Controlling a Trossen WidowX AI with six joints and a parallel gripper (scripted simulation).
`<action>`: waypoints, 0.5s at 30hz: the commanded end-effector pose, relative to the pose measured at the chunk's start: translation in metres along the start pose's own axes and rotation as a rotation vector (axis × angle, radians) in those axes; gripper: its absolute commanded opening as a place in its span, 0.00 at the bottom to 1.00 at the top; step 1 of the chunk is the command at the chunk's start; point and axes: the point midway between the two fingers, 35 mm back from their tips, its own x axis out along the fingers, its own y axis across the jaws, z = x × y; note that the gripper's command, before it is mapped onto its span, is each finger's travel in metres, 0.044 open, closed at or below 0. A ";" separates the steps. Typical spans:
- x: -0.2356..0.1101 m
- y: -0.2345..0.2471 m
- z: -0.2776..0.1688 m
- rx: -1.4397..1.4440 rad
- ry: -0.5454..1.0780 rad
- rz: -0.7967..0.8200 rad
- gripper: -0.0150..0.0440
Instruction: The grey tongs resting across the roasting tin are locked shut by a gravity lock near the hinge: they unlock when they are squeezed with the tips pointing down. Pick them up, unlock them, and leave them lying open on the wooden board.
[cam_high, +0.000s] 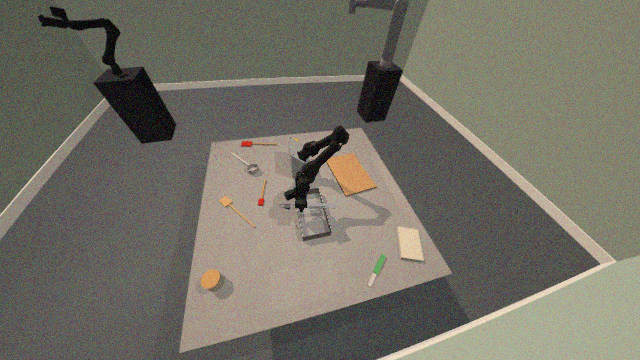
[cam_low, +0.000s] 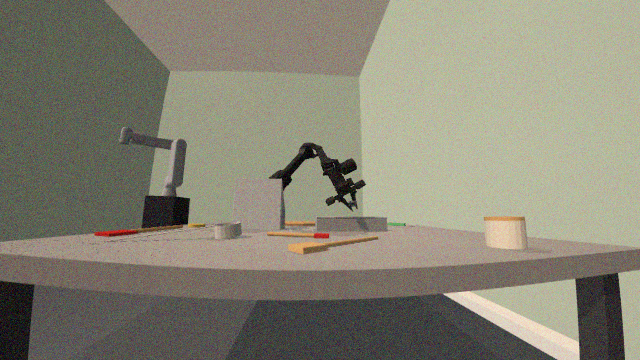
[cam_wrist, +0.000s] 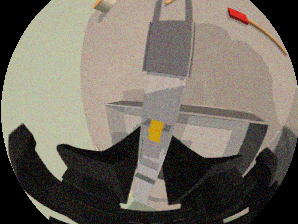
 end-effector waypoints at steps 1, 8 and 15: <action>-0.018 0.011 -0.003 -0.009 0.007 0.009 0.00; -0.018 0.011 -0.003 -0.009 0.007 0.009 0.00; -0.015 0.012 -0.001 -0.030 0.000 -0.031 0.00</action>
